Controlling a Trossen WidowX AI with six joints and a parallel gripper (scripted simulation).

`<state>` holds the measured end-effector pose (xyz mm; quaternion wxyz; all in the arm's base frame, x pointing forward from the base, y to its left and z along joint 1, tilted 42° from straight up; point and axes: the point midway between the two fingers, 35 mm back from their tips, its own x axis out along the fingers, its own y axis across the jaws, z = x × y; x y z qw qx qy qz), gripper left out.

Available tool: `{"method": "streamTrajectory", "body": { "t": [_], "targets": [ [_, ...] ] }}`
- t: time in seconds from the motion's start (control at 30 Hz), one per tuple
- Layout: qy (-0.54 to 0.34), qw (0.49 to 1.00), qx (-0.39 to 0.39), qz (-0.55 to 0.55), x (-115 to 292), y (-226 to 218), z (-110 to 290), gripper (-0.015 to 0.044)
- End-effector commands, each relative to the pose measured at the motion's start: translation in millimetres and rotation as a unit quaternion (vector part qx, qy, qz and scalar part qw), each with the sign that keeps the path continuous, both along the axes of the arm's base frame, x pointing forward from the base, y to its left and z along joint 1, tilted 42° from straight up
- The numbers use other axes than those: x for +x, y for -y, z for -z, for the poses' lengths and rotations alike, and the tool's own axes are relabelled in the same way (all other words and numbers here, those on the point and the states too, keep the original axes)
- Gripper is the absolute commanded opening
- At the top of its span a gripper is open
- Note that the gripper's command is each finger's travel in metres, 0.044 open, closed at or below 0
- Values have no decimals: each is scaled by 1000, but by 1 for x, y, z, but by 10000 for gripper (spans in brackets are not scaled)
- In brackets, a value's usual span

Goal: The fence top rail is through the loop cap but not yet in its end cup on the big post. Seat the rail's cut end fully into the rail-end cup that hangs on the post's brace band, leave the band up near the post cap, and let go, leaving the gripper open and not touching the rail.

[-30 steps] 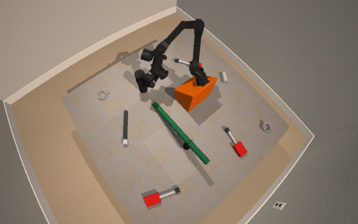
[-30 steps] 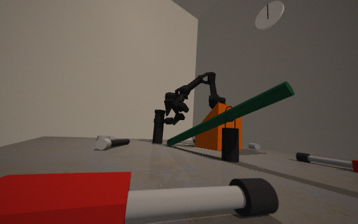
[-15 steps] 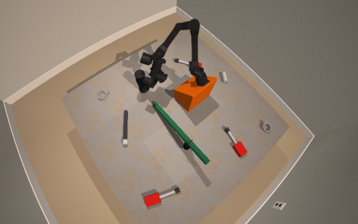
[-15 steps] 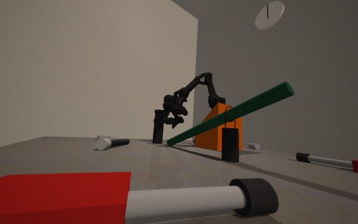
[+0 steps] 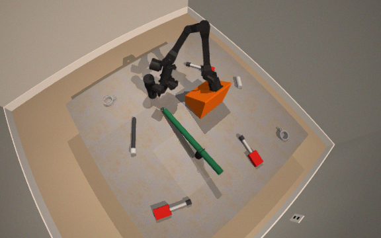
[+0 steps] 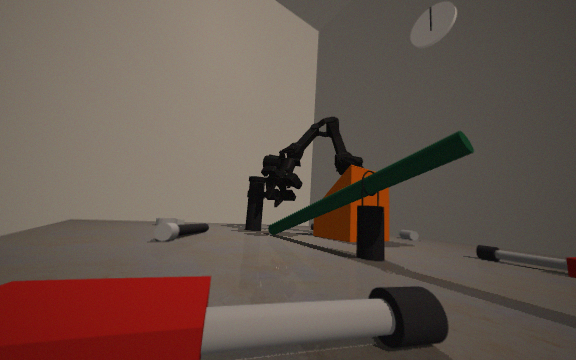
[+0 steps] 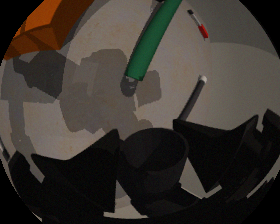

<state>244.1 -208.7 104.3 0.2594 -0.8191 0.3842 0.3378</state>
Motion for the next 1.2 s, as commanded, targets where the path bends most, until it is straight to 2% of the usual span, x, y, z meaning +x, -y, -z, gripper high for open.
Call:
{"method": "streamTrajectory", "body": {
  "t": [0.0,0.1,0.17,0.27,0.3,1.17],
  "targets": [
    [0,1000,0,-3,0,0,1,177],
    [0,1000,0,-3,0,0,1,99],
    [0,1000,0,-3,0,0,1,85],
    [7,1000,1,5,2,-1,1,7],
    [11,1000,1,9,3,-1,1,0],
    [88,992,3,93,24,-5,4,0]
  ]
}}
